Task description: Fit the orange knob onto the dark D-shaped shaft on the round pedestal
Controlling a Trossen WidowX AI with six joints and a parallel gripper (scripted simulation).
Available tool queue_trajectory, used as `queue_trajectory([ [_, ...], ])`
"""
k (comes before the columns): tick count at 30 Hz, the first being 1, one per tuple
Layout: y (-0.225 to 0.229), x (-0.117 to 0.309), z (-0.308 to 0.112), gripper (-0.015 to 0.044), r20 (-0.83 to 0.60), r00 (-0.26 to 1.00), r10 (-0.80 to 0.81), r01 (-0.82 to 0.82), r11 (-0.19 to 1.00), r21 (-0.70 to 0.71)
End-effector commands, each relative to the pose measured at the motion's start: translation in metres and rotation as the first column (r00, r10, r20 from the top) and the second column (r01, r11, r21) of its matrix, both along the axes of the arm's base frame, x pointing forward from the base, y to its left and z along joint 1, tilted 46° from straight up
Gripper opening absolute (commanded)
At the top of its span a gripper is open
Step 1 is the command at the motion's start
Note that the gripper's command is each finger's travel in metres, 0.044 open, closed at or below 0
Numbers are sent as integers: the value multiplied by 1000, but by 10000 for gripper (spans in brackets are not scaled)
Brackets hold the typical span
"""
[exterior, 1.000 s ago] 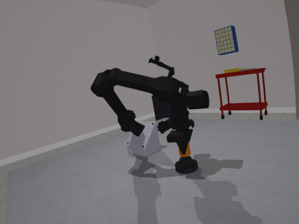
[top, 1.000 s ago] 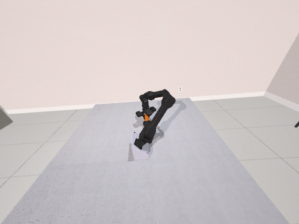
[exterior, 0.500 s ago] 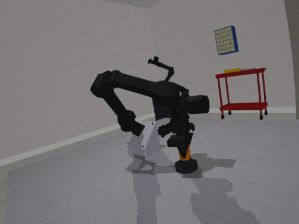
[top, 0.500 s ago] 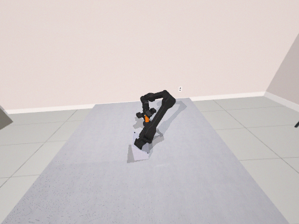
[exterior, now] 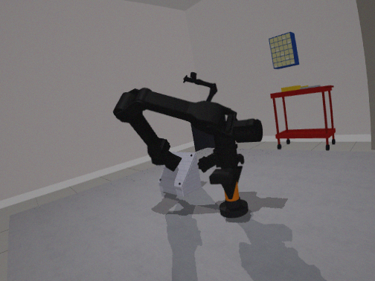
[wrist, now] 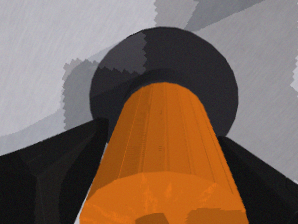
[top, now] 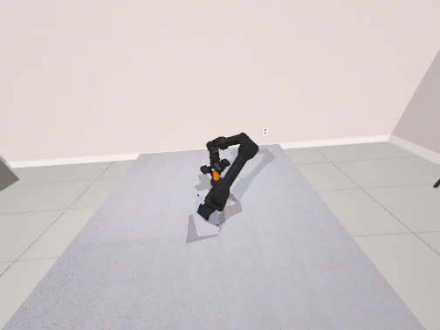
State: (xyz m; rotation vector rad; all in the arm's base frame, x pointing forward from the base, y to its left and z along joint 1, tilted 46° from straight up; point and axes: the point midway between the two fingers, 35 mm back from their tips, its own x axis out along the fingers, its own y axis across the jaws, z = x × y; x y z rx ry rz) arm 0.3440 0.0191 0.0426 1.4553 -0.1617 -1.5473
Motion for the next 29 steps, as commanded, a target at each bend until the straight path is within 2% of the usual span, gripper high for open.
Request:
queue_trajectory([
  [1,0,0,0,315,0,1000,0,0,1000,0],
  [6,0,0,0,440,0,1000,0,0,1000,0],
  [12,3,0,2,440,2,1000,1,-1,1000,3],
  [18,64,-18,65,440,44,999,7,-10,998,67],
  [29,69,-16,65,440,46,999,7,-11,997,70],
])
